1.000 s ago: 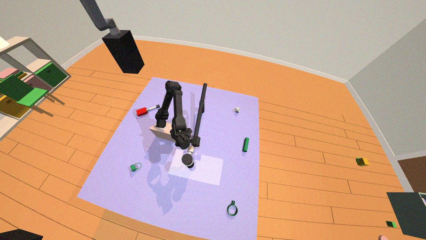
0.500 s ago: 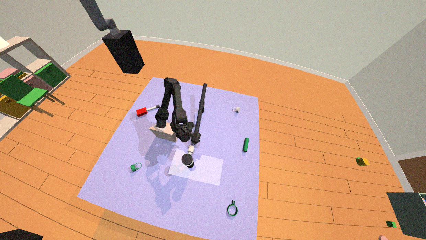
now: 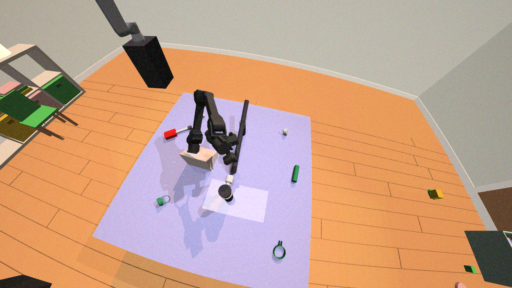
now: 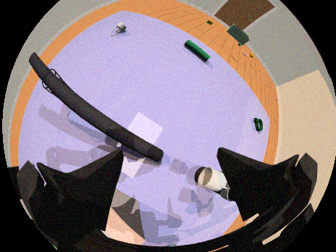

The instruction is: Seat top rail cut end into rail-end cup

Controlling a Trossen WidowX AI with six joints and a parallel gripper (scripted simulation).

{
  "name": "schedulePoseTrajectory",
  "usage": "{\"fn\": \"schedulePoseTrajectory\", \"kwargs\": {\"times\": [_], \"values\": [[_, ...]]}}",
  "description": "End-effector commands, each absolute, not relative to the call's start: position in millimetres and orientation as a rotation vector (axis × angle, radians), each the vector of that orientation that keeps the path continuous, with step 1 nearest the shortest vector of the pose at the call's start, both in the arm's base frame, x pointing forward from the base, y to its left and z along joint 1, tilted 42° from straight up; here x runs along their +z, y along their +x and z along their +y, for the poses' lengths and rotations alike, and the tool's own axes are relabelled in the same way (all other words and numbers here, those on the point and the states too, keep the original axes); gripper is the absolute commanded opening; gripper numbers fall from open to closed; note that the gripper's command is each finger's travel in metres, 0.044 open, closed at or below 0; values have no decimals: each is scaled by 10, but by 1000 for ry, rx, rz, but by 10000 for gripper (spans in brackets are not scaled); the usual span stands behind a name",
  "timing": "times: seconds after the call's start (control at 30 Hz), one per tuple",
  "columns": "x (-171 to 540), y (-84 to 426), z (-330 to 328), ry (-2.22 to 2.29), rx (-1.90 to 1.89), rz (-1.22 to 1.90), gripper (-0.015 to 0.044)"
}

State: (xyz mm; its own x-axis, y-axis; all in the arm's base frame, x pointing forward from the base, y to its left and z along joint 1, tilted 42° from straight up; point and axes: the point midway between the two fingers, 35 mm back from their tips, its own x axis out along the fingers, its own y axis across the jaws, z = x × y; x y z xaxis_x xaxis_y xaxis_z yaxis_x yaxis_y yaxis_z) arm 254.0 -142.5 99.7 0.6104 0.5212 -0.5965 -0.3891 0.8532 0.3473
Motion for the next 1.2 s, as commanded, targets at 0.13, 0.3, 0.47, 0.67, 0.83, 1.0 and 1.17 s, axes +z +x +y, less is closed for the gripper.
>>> {"fn": "schedulePoseTrajectory", "kwargs": {"times": [0.13,0.3,0.47,0.67,0.83,1.0,1.17], "values": [[1524,2420,-1271,653,344,853,440],[1524,2420,-1271,653,344,853,440],[1524,2420,-1271,653,344,853,440],[1427,2537,-1045,317,566,869,440],[1288,2664,-694,-169,918,811,440],[1163,2731,-359,-606,1264,657,440],[1147,2736,-315,-662,1310,628,440]]}}
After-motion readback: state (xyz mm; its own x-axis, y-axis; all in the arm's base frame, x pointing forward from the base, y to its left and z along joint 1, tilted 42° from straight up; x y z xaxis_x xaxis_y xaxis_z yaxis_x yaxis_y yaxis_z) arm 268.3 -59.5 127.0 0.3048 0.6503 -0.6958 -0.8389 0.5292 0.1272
